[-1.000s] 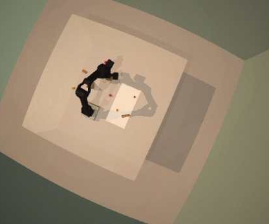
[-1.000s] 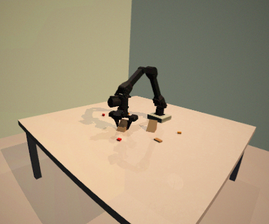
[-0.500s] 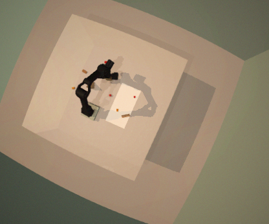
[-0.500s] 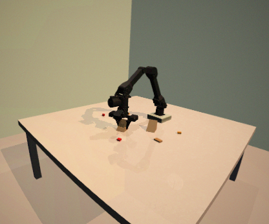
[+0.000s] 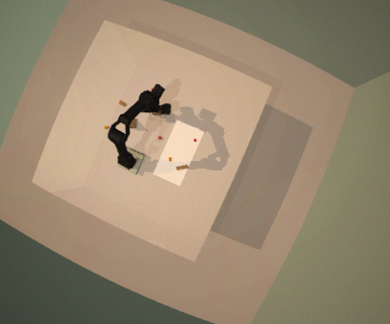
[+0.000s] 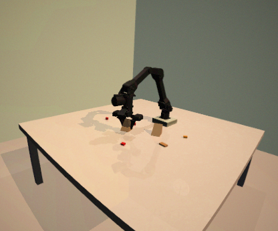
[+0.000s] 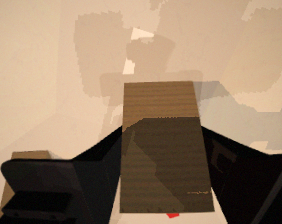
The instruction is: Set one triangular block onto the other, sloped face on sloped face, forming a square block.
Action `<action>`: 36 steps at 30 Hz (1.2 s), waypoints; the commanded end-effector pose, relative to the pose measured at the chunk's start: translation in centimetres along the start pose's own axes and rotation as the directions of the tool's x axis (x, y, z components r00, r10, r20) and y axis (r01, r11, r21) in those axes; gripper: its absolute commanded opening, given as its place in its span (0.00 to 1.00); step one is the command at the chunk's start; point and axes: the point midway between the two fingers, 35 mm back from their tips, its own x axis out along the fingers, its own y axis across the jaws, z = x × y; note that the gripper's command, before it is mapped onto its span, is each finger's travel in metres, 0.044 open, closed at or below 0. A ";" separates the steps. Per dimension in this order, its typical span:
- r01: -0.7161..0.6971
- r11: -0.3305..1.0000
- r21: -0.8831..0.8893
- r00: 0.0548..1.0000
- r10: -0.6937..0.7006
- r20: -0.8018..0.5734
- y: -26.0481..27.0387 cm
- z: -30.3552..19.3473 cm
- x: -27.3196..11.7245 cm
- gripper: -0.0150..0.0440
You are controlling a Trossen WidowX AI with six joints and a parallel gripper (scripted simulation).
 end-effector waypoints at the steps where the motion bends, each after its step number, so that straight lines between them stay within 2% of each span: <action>1: 0.001 0.999 0.048 1.000 -0.001 0.001 0.0 0.0 0.0 0.25; 17: 0.002 0.889 0.457 1.000 -0.003 0.001 -0.1 0.0 0.0 0.25; 36: 0.004 0.563 0.827 1.000 -0.006 -0.001 -0.2 -0.1 0.0 0.25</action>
